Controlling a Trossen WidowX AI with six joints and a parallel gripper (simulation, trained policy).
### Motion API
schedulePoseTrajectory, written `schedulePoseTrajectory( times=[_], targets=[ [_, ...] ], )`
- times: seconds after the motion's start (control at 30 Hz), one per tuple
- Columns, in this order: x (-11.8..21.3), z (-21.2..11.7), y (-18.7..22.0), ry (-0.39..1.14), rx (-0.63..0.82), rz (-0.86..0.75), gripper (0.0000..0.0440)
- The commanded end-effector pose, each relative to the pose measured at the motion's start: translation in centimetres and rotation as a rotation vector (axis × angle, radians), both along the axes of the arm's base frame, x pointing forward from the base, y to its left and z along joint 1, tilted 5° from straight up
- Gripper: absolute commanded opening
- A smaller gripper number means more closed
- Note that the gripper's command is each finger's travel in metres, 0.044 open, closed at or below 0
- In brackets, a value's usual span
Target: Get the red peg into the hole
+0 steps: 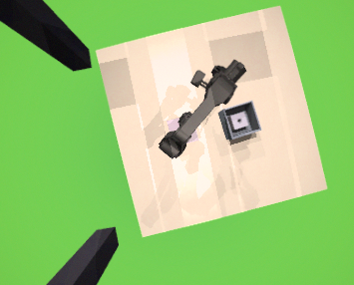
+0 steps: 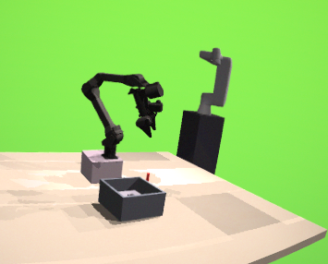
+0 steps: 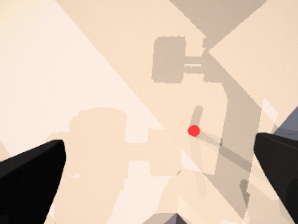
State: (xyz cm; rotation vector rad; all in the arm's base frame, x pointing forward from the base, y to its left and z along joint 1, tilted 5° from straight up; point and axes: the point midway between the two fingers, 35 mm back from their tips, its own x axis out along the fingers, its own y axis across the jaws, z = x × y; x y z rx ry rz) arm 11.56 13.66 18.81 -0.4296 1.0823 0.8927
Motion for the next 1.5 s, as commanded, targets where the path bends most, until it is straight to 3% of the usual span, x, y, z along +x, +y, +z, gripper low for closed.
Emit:
schedulePoseTrajectory(
  times=[0.0, 0.87, 1.47],
  targets=[
    [0.2, -0.2, -0.3, 0.042, -0.014, -0.089, 0.0440],
    [1.1, -3.8, -2.6, 0.386, -0.185, -0.906, 0.0440],
    [2.6, -8.0, -2.2, 0.489, -0.379, -1.394, 0.0440]
  ],
)
